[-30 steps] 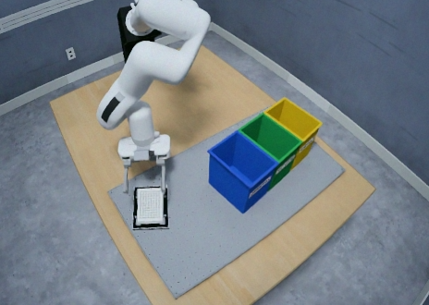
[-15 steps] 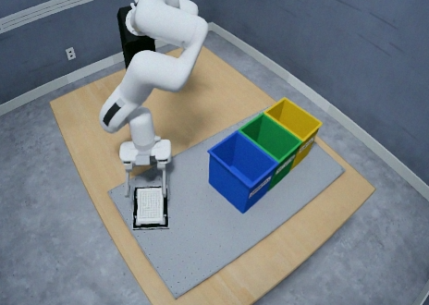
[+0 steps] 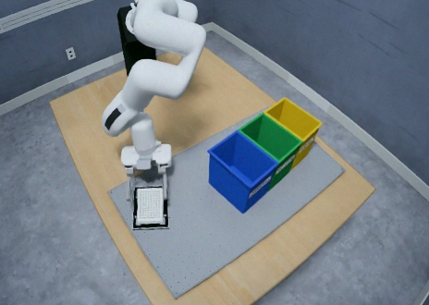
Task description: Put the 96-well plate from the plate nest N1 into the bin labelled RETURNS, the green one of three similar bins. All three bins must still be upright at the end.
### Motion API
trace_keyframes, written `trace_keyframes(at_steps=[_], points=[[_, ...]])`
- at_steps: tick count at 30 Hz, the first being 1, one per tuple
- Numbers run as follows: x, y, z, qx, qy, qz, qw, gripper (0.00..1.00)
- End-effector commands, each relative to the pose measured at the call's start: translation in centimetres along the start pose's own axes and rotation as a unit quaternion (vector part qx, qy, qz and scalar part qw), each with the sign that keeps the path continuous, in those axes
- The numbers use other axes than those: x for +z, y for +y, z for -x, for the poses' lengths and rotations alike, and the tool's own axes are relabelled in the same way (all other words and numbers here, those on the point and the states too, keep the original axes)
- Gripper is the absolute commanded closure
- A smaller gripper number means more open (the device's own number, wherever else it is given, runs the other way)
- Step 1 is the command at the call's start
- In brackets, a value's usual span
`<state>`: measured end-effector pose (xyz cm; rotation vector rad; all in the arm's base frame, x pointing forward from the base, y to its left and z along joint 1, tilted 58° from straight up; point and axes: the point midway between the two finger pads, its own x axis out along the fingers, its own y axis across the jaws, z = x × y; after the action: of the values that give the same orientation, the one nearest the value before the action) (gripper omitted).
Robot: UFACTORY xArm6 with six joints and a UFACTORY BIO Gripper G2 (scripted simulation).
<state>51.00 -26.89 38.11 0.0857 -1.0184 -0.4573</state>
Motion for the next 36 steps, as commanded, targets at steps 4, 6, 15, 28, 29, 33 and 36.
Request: trace_keyframes(at_steps=[4,6,15,28,29,33,36], points=[[-1.0,0.0,-0.1,0.000,-0.002,0.000,1.0000,0.63],[-1.3,0.0,-0.1,0.000,-0.002,0.000,1.0000,0.63],[-2.8,0.0,-0.1,0.000,-0.002,0.000,1.0000,0.63],[-4.5,0.0,-0.1,0.000,-0.002,0.000,1.0000,0.63],[-4.5,0.0,-0.1,0.000,-0.002,0.000,1.0000,0.63],[-4.5,0.0,-0.1,0.000,-0.002,0.000,1.0000,0.63],[-4.5,0.0,-0.1,0.000,-0.002,0.000,1.0000,0.63]])
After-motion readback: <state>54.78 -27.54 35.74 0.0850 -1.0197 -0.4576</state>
